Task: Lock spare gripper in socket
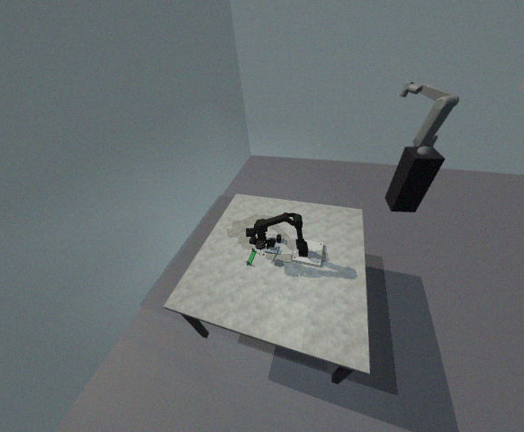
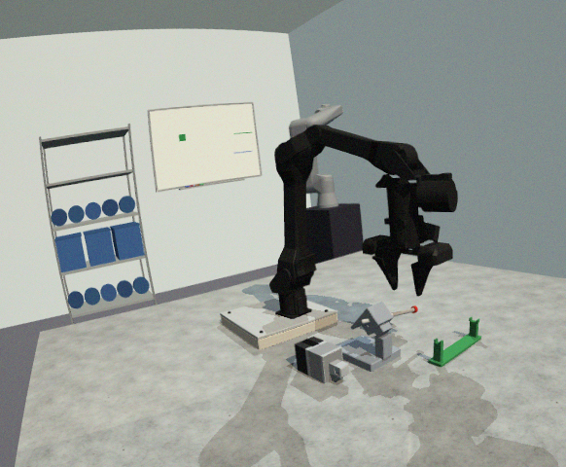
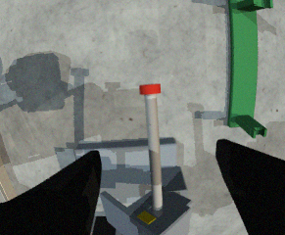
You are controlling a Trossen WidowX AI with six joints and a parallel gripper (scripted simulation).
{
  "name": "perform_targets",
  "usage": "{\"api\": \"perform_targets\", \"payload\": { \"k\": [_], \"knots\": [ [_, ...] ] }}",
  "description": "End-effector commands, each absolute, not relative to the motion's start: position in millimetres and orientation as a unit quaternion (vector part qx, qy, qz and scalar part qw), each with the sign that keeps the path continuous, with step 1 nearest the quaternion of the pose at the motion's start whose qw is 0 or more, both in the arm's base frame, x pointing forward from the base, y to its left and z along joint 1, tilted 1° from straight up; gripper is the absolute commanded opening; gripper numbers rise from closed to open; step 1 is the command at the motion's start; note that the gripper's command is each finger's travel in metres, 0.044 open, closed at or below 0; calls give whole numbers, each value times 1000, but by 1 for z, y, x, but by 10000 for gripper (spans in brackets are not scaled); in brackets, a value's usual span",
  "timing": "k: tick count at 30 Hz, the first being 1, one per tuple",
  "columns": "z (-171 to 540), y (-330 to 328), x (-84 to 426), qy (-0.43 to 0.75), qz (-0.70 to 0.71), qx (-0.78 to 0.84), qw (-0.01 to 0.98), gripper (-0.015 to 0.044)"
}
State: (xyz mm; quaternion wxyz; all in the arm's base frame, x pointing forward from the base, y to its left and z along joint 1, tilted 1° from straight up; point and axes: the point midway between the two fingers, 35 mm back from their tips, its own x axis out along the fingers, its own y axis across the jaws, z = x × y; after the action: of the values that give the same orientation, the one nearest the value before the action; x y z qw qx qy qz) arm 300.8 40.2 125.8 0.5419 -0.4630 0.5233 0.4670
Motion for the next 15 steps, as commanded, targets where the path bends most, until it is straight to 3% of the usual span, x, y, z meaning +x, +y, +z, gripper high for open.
{"api": "perform_targets", "payload": {
  "k": [1,15],
  "knots": [
    [119,41,302,521,464,-466,545,300],
    [97,42,303,521,464,-466,545,300]
  ]
}}
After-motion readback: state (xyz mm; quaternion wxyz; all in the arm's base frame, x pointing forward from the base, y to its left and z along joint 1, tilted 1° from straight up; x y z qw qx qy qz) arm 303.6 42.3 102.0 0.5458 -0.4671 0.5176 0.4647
